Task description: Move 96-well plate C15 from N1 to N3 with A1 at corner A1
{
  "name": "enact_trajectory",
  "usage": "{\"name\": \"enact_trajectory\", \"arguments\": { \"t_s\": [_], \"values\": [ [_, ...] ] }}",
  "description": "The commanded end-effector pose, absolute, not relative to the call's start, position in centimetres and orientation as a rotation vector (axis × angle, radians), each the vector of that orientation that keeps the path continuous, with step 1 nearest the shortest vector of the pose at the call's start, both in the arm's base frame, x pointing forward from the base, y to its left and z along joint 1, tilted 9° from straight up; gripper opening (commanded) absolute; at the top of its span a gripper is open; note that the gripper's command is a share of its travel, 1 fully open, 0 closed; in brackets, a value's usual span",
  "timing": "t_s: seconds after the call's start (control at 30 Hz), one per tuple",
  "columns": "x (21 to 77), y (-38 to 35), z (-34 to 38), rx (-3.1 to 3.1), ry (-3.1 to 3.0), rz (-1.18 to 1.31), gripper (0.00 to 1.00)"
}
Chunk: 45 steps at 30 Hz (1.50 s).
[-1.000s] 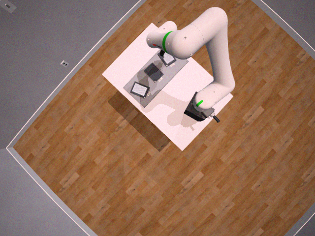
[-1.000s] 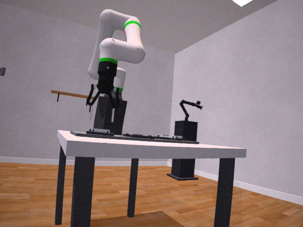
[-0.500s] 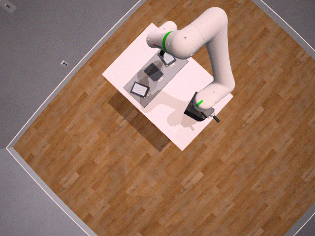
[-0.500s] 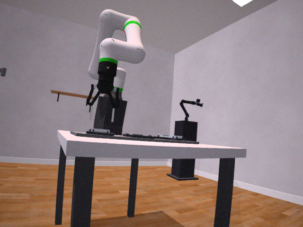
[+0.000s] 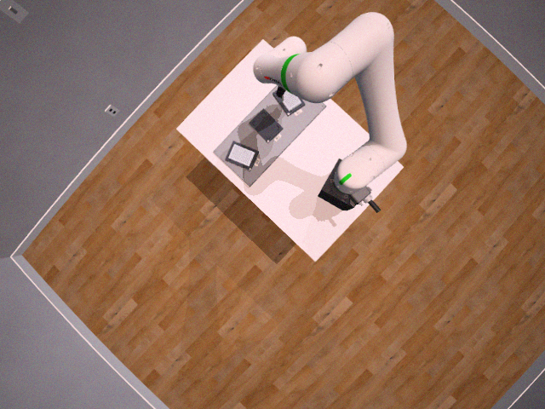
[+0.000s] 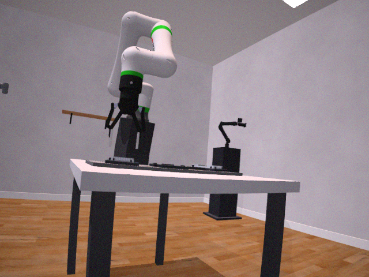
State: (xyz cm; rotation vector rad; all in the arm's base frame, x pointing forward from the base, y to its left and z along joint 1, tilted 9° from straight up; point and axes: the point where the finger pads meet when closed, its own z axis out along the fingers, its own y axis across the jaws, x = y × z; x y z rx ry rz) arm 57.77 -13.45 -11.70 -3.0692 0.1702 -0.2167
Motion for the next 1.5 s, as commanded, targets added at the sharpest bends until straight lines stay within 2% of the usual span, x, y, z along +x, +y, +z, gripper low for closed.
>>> {"name": "enact_trajectory", "arguments": {
  "t_s": [0.0, 1.47],
  "values": [
    [57.8, -13.5, -11.7, -3.069, 0.17, -0.217, 0.66],
    [58.2, -13.4, -14.1, -3.069, 0.17, -0.217, 0.66]
  ]
}}
